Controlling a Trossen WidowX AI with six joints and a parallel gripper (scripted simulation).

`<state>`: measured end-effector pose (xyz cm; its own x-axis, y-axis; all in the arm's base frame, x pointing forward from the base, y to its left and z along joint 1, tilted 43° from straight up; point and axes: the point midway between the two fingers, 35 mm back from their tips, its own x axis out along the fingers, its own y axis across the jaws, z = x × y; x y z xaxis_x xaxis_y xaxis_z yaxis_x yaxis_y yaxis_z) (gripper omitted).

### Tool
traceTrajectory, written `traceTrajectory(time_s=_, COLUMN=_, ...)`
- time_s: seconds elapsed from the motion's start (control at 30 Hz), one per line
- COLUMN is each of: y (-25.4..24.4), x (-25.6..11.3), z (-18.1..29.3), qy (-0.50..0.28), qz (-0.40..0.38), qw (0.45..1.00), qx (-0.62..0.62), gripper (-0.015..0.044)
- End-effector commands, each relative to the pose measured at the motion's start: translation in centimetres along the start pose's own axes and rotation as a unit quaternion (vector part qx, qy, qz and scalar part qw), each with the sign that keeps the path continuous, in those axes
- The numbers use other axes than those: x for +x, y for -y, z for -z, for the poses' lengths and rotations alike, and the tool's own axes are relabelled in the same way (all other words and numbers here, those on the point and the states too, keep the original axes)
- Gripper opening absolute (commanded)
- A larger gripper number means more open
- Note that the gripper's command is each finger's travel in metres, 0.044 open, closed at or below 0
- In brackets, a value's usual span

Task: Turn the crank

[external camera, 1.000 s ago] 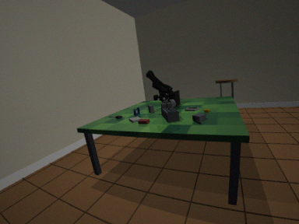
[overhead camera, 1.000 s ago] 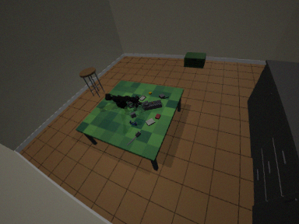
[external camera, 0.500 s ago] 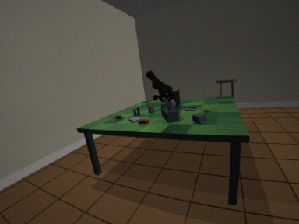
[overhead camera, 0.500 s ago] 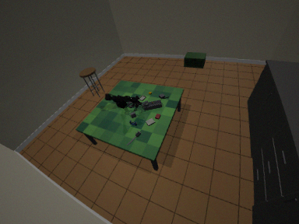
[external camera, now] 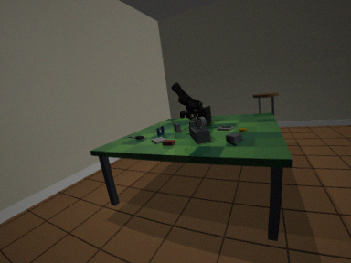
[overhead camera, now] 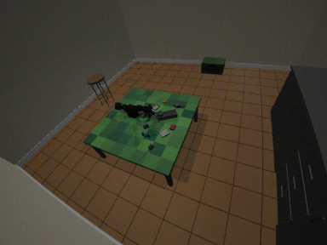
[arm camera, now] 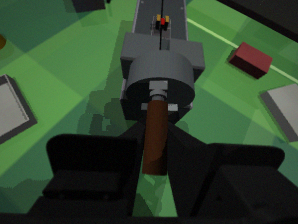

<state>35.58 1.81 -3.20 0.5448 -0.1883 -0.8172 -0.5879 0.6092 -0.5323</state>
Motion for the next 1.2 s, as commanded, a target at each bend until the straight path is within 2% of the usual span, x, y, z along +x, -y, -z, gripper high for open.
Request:
traceTrajectory(time_s=0.0, y=0.9, x=-0.16, z=-0.11, qy=0.002, qz=0.012, qw=1.0, qx=0.006, gripper=0.0)
traceTrajectory(time_s=1.17, y=1.2, x=-0.1, z=-0.05, qy=0.002, qz=0.012, qw=1.0, qx=0.006, gripper=0.0)
